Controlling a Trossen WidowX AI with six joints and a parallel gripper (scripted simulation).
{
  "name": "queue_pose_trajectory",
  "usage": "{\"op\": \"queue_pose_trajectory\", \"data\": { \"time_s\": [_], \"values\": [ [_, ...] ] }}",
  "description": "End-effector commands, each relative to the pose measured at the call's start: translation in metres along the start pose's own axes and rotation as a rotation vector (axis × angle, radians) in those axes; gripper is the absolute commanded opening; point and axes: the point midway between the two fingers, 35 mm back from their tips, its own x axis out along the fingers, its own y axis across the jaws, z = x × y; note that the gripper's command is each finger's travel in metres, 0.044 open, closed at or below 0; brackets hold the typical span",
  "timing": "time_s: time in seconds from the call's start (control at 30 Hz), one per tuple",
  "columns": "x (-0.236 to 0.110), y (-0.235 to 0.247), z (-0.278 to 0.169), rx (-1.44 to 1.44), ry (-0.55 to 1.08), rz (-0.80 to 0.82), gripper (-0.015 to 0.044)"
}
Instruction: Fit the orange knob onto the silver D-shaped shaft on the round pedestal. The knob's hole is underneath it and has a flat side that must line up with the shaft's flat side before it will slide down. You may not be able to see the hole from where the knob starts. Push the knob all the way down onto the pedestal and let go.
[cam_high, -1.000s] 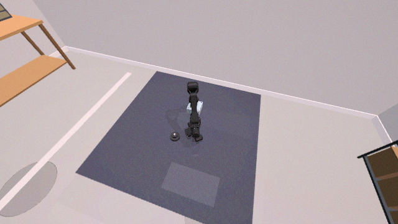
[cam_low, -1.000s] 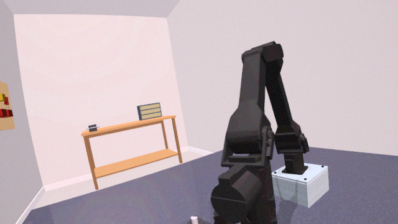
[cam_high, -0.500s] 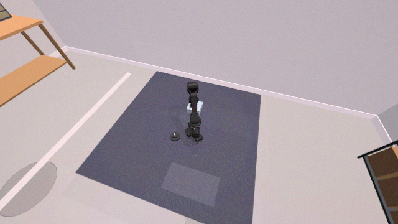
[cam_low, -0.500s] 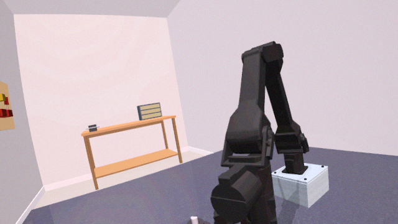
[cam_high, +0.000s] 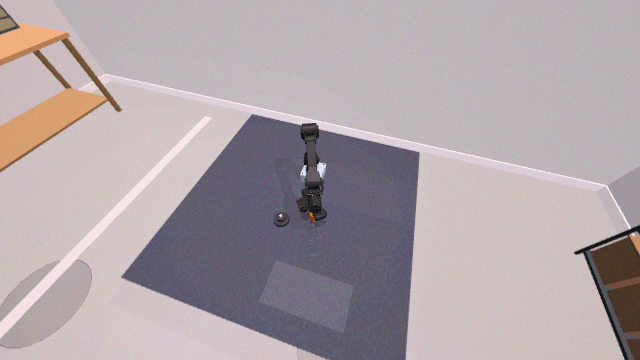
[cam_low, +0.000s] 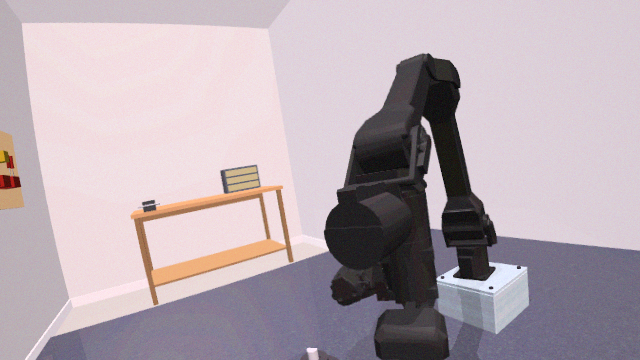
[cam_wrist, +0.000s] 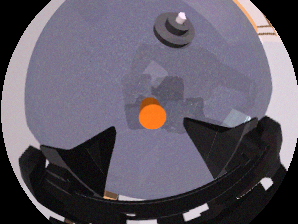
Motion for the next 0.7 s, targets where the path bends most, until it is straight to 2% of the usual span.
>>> {"op": "queue_pose_trajectory", "data": {
  "time_s": [0.0,0.2,0.67],
  "values": [
    [-0.005,-0.004,-0.002,0.005,0.003,-0.017,0.0440],
    [-0.004,-0.004,-0.002,0.005,0.003,-0.017,0.0440],
    [0.024,-0.003,-0.001,0.005,0.003,-0.017,0.0440]
  ]
}}
